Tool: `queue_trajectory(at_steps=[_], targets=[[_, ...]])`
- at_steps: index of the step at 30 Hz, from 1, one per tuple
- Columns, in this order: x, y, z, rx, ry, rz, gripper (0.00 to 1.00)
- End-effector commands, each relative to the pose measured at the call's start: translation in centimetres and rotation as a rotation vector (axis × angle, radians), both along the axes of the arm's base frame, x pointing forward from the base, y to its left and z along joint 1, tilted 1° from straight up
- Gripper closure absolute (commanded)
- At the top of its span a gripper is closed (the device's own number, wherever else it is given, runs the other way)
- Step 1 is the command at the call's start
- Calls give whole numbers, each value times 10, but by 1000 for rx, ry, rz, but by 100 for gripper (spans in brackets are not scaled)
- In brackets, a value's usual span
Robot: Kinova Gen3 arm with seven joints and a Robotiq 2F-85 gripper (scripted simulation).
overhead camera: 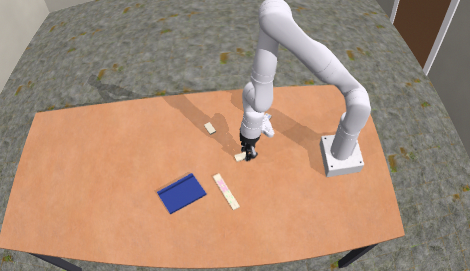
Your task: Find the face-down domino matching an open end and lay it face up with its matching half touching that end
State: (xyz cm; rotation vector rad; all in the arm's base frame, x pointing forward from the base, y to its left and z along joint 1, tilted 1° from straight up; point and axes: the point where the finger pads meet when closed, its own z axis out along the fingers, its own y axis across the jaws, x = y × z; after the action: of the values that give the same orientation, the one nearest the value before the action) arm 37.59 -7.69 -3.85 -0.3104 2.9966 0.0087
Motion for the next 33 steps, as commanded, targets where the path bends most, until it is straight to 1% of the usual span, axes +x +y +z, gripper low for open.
queue_trajectory(at_steps=[1,14,15,33], targets=[[0,0,0,0,-1,1,51],[0,0,0,0,-1,1,51],[0,0,0,0,-1,1,69],[0,0,0,0,-1,1,69]])
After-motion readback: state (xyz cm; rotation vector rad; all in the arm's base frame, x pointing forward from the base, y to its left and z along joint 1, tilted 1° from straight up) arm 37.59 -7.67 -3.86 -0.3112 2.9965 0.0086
